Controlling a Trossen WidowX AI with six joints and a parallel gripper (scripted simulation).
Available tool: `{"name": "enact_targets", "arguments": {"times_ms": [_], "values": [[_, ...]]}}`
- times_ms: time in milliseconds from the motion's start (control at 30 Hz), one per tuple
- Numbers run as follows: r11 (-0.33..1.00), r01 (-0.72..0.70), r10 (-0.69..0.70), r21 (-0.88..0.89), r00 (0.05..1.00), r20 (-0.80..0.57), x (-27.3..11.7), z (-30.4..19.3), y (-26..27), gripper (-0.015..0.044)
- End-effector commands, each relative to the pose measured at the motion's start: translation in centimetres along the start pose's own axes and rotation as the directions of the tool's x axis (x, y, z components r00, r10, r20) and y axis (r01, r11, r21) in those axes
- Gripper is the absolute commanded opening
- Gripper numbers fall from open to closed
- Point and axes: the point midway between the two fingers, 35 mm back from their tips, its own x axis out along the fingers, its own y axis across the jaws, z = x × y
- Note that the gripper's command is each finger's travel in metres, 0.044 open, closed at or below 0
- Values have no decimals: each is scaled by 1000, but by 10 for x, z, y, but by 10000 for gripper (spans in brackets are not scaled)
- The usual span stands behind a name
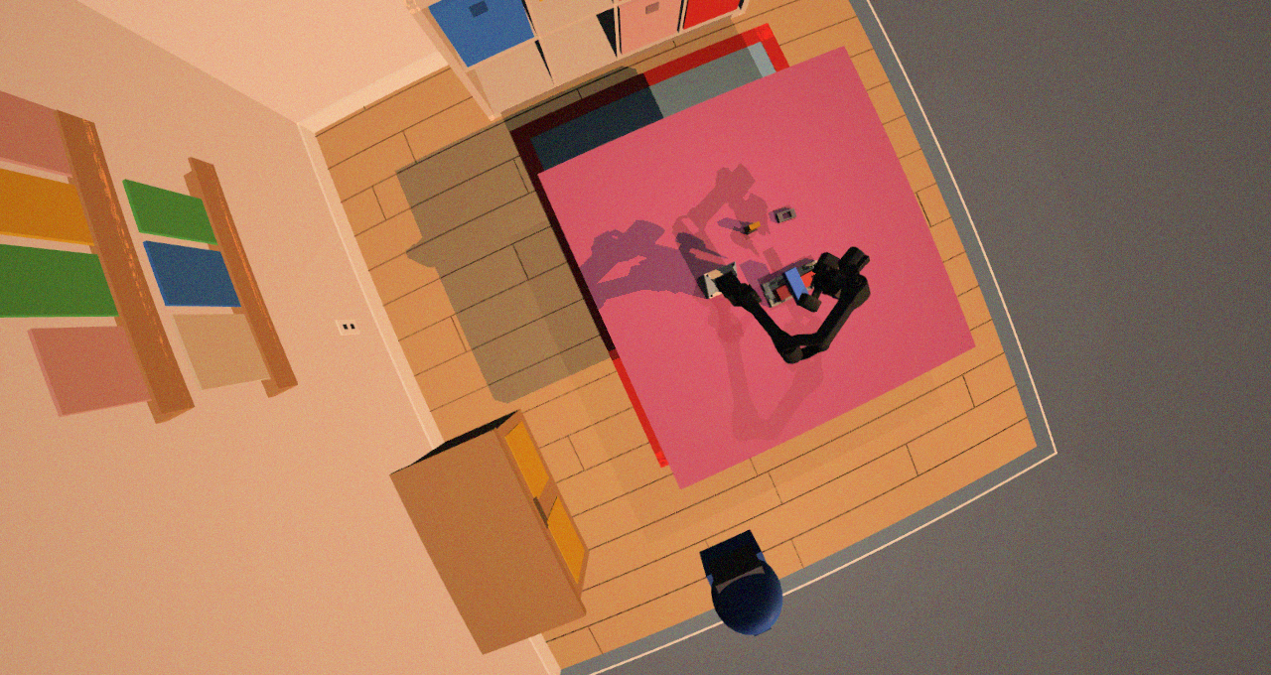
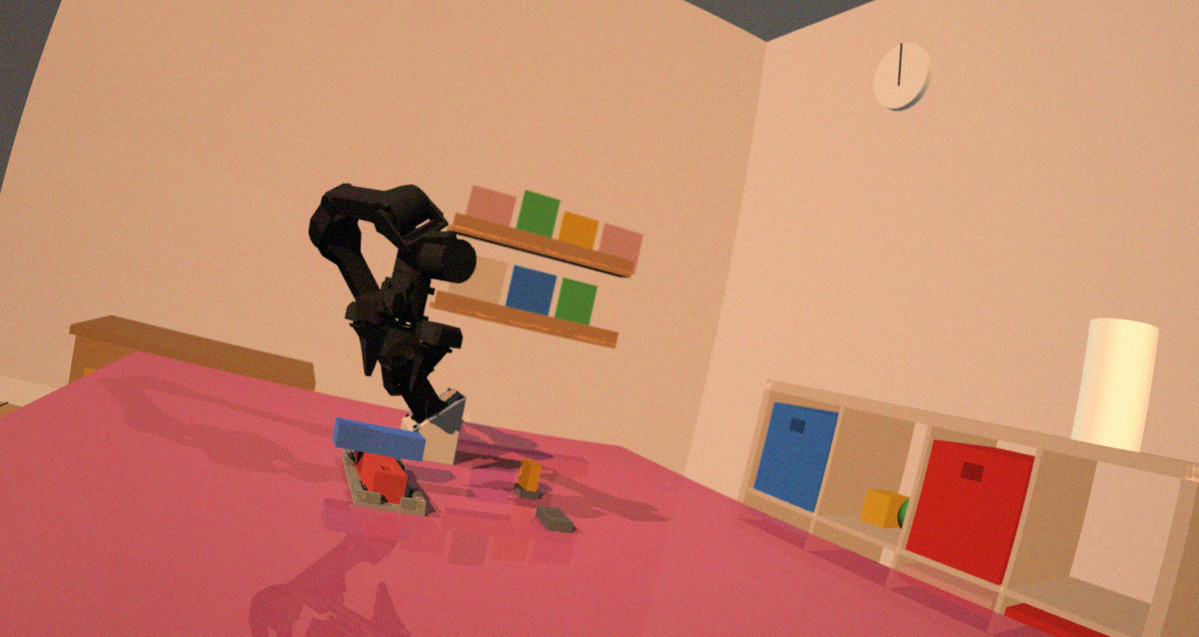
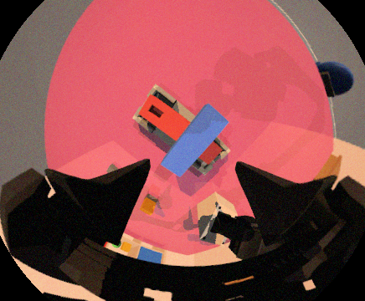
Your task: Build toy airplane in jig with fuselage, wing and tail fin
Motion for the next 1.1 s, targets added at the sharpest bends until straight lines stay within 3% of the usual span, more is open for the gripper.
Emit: {"name": "enact_targets", "arguments": {"times_ms": [0,100,767,1067], "values": [[720,-2,1,-694,1000,-1,2,0,0,440],[615,-2,1,-789,1000,-1,2,0,0,440],[613,-6,4,-790,1000,-4,2,-4,5,440],[589,-48,24,-806,999,-42,-7,-111,89,440]]}}
